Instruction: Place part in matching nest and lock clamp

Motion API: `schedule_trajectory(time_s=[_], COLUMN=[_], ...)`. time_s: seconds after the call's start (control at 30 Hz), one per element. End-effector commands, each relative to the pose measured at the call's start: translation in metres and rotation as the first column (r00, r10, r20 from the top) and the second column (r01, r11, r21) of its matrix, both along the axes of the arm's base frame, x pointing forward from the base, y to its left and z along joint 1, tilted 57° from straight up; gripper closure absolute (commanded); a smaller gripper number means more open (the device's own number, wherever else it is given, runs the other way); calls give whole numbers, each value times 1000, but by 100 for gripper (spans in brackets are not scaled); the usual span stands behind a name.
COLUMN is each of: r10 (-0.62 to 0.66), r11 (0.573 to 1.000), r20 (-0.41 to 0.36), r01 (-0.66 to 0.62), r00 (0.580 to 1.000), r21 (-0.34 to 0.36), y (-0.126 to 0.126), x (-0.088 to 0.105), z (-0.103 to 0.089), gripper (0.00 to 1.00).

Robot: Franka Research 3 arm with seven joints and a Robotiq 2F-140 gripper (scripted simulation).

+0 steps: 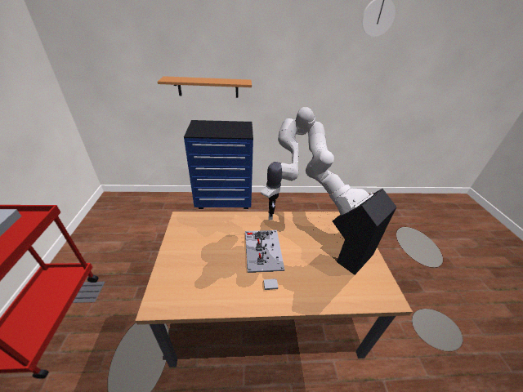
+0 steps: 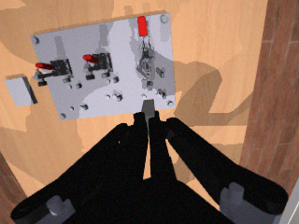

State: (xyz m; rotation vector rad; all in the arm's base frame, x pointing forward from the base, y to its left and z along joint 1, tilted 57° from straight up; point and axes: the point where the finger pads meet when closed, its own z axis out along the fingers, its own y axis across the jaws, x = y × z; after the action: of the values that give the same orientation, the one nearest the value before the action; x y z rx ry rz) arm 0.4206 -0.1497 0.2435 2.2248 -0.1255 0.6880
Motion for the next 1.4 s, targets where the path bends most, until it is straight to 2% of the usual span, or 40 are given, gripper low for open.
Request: schedule_trajectory(time_s=[0.0, 0.23, 0.27, 1.37], r10=[2, 2, 2, 2], r11=[1000, 1000, 1000, 1000], r20=[6, 6, 6, 6], r01=[-2, -2, -2, -2], r00=[1000, 1000, 1000, 1000], r21=[3, 3, 3, 3], y=[1, 1, 1, 1], x=[1, 1, 1, 1], z=[0, 0, 0, 0], gripper=[100, 100, 42, 42])
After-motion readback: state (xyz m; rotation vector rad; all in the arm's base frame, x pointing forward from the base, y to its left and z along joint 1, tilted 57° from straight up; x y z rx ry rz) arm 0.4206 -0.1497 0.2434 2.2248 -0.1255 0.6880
